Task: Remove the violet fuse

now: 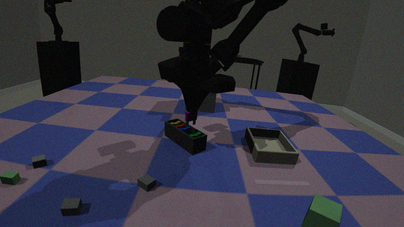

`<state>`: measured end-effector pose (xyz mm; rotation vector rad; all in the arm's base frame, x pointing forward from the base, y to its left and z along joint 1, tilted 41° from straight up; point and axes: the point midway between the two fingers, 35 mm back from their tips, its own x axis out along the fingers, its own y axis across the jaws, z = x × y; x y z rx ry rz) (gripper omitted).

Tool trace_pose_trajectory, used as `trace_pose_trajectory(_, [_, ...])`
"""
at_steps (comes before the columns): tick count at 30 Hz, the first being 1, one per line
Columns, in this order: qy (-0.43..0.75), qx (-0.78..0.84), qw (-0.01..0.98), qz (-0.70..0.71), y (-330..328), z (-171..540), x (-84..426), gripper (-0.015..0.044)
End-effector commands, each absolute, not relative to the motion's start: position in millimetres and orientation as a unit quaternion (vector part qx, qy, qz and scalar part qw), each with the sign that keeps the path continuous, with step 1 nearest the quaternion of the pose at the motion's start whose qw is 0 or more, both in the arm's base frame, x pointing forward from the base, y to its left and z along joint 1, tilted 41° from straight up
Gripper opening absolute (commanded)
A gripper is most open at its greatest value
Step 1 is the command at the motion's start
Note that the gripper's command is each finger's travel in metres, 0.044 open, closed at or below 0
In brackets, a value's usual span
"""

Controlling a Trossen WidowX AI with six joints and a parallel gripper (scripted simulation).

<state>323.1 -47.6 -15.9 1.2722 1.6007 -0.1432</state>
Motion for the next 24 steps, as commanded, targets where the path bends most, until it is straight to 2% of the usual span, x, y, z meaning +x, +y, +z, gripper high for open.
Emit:
trace_pose_trajectory(1, [0.667,0.528,0.522,-0.059,-53,-10,323,0.0000])
trace_pose_trajectory(8, [0.667,0.528,0.523,-0.060,-52,-4,324,0.0000])
trace_pose_trajectory(24, [0.666,0.525,0.526,-0.066,38,75,338,0.0000])
